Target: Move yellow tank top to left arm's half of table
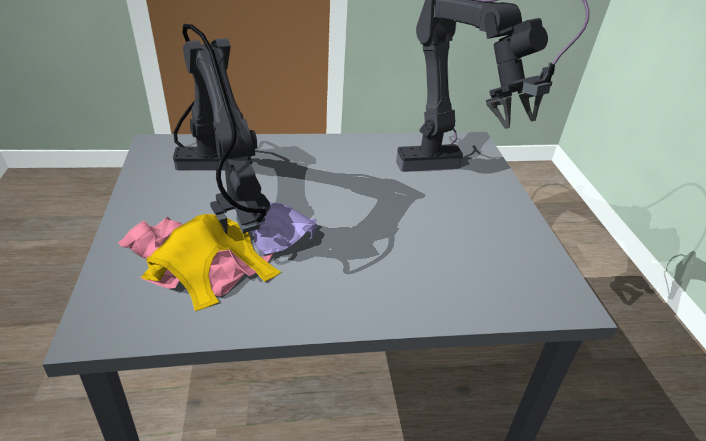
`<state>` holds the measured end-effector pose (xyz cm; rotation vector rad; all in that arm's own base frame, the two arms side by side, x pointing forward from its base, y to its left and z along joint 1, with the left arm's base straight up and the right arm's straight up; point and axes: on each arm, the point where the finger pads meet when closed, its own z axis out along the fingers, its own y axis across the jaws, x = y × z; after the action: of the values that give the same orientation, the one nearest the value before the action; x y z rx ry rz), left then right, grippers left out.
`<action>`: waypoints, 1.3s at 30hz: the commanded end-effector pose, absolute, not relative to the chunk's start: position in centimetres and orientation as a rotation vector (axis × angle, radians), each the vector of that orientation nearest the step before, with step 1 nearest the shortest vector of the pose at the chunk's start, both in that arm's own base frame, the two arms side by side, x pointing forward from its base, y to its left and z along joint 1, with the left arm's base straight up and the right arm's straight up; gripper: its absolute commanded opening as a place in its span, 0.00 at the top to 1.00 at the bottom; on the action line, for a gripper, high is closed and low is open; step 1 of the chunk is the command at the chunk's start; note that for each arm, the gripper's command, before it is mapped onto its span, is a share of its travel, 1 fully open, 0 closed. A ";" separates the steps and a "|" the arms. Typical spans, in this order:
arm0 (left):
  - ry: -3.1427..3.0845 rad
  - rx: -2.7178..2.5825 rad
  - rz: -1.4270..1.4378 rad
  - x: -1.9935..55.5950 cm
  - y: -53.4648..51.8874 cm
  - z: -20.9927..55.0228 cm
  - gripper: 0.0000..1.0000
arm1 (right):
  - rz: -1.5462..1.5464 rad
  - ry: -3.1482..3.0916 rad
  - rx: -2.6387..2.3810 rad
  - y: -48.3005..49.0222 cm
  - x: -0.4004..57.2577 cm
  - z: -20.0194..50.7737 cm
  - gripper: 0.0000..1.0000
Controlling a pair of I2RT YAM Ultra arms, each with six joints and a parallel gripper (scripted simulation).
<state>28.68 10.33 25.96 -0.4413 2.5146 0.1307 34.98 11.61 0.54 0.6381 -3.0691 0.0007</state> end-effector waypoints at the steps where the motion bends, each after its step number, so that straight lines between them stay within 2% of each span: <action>1: 2.440 -0.414 0.149 29.0 10.3 28.6 0.08 | 0.001 -3.135 0.669 11.9 36.2 4.1 0.08; 27: 2.440 -0.414 0.149 29.0 10.3 28.6 0.08 | -0.001 -3.143 0.664 11.6 35.9 12.4 0.08; 39: 2.440 -0.414 0.149 29.0 10.3 28.6 0.08 | 0.008 -3.088 0.648 11.6 36.0 10.8 0.08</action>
<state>28.68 10.33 25.96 -0.4413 2.5146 0.1307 35.49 11.77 10.66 0.6435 -3.0908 -0.0026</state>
